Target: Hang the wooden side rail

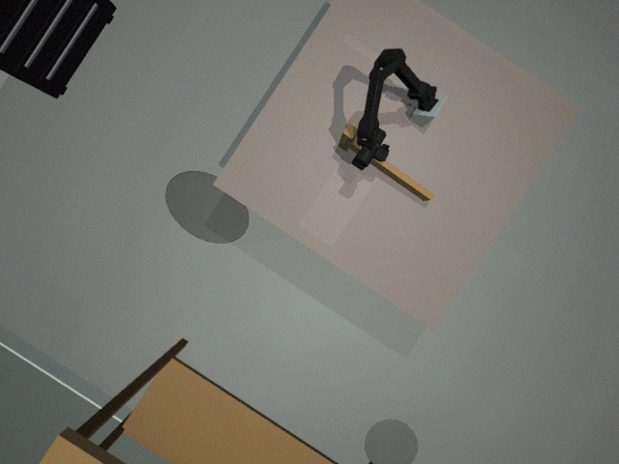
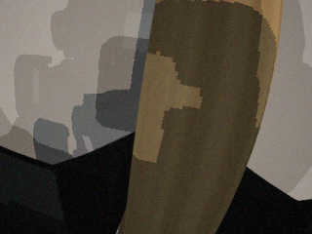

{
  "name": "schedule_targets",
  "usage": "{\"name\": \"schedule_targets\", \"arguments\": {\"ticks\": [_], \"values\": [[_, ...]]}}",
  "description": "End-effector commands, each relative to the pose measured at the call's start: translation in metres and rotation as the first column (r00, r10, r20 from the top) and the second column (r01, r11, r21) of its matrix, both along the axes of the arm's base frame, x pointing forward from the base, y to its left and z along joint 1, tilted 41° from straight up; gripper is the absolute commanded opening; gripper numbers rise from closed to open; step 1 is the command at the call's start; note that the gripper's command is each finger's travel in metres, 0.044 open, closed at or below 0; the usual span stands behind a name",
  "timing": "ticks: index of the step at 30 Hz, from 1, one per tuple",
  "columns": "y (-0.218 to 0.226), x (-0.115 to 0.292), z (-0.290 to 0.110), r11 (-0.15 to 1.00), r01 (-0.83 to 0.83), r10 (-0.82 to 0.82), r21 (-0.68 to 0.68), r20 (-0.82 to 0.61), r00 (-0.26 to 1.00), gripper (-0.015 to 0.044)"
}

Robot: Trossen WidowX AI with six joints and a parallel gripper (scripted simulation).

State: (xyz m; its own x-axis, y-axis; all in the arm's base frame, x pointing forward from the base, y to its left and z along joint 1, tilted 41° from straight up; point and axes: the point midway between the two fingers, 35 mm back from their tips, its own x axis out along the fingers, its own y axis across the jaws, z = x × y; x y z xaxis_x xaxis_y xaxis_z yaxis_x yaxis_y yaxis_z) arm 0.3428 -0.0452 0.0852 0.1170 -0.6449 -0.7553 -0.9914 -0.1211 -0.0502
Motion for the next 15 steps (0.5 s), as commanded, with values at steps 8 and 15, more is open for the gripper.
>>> {"name": "schedule_targets", "arguments": {"ticks": [8, 15], "values": [[-0.0001, 0.0004, 0.0028, 1.0, -0.005, 0.005, -0.002, 0.002, 1.0, 0.0], [-0.0007, 0.0004, 0.0033, 1.0, -0.005, 0.005, -0.002, 0.002, 1.0, 0.0]]}}
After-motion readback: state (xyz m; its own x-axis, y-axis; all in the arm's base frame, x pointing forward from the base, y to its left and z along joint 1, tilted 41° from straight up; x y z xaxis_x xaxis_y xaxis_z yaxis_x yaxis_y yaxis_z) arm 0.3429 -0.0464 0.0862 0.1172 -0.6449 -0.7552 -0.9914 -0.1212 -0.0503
